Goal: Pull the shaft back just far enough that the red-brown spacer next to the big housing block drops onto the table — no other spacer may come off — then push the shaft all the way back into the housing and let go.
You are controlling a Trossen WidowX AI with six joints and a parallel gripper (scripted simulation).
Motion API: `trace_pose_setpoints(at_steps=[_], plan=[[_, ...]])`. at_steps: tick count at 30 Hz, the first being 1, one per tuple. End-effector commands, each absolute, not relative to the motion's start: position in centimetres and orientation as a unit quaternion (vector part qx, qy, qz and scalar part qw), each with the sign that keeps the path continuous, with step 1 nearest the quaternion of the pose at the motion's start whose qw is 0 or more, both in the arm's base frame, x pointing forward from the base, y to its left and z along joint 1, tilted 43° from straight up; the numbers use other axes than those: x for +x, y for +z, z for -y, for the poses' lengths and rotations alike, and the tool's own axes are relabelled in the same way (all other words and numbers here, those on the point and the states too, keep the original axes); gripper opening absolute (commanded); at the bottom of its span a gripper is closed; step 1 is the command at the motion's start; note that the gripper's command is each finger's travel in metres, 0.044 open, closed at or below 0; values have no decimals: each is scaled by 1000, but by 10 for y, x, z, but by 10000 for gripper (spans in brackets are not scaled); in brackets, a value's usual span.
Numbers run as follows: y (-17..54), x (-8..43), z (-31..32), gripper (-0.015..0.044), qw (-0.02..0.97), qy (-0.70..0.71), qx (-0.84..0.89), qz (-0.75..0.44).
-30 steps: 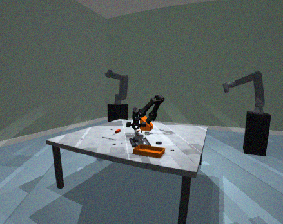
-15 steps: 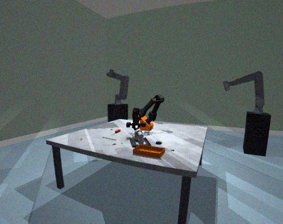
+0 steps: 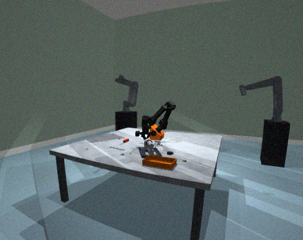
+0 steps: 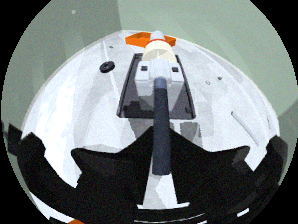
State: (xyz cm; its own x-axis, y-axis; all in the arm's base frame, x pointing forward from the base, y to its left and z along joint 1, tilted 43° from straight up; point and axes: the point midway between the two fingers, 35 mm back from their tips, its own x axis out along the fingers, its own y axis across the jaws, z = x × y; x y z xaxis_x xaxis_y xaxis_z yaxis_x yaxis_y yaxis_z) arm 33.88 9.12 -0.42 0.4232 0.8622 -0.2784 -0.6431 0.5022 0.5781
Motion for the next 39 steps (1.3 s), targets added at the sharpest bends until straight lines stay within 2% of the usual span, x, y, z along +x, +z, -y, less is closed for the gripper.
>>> trace_pose_setpoints(at_steps=[1, 39], plan=[[-6, 336, -91, 0, 819, 459, 198, -282], [-7, 332, -88, 0, 819, 458, 198, -282]])
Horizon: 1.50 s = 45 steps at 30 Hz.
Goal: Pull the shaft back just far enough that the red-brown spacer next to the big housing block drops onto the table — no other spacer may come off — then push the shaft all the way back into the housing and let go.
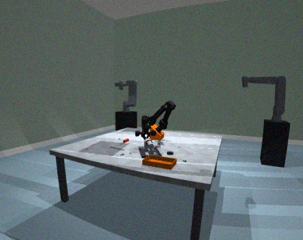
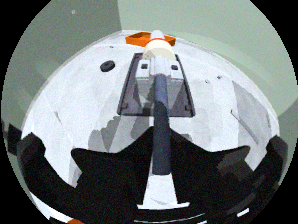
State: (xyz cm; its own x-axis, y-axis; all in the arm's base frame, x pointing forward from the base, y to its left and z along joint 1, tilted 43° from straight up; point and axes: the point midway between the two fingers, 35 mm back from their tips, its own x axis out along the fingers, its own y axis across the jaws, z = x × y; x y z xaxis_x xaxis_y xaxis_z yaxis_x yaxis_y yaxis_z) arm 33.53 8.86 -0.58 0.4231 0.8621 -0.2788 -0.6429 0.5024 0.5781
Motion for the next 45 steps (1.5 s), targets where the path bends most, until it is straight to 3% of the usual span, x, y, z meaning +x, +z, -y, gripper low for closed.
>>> trace_pose_setpoints(at_steps=[1, 45], plan=[[-7, 332, -88, 0, 819, 458, 198, -282], [-8, 331, -86, 0, 820, 458, 197, -280]])
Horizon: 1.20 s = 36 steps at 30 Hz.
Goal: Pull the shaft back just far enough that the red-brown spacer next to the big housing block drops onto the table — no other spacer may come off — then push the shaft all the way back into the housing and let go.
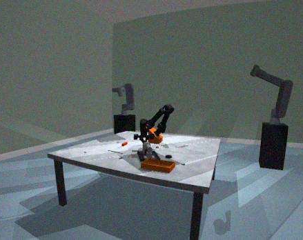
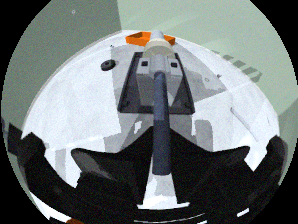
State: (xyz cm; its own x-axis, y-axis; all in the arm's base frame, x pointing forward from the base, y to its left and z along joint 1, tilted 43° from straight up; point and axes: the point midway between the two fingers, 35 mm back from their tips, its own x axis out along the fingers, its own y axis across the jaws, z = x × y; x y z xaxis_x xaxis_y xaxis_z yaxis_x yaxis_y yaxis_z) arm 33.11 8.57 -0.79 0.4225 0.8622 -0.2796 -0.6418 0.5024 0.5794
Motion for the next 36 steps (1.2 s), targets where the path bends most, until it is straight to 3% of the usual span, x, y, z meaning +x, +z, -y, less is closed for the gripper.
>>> trace_pose_setpoints(at_steps=[1, 36], plan=[[-8, 331, -86, 0, 820, 458, 197, -280], [-4, 339, -90, 0, 819, 459, 198, -282]])
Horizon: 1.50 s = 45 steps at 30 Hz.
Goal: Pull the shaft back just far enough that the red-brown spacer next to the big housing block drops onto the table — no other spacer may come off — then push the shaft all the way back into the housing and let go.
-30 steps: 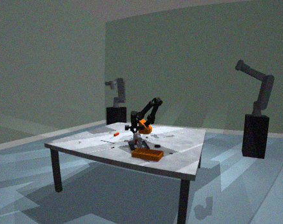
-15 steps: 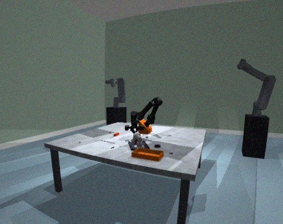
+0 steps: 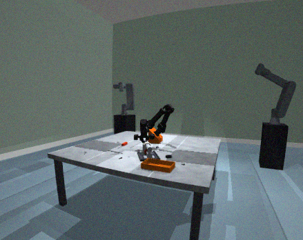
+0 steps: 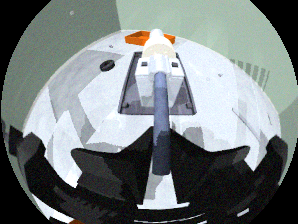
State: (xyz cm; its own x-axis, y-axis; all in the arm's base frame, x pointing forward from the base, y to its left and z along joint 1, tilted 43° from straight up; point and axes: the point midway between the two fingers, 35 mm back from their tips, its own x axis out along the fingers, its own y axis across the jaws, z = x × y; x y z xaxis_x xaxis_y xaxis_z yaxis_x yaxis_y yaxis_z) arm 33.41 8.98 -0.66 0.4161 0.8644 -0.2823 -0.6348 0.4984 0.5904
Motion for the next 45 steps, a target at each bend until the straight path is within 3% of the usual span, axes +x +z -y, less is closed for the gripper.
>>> trace_pose_setpoints(at_steps=[1, 45], plan=[[-4, 339, -90, 0, 819, 459, 198, -282], [2, 351, -100, 0, 819, 459, 198, -281]])
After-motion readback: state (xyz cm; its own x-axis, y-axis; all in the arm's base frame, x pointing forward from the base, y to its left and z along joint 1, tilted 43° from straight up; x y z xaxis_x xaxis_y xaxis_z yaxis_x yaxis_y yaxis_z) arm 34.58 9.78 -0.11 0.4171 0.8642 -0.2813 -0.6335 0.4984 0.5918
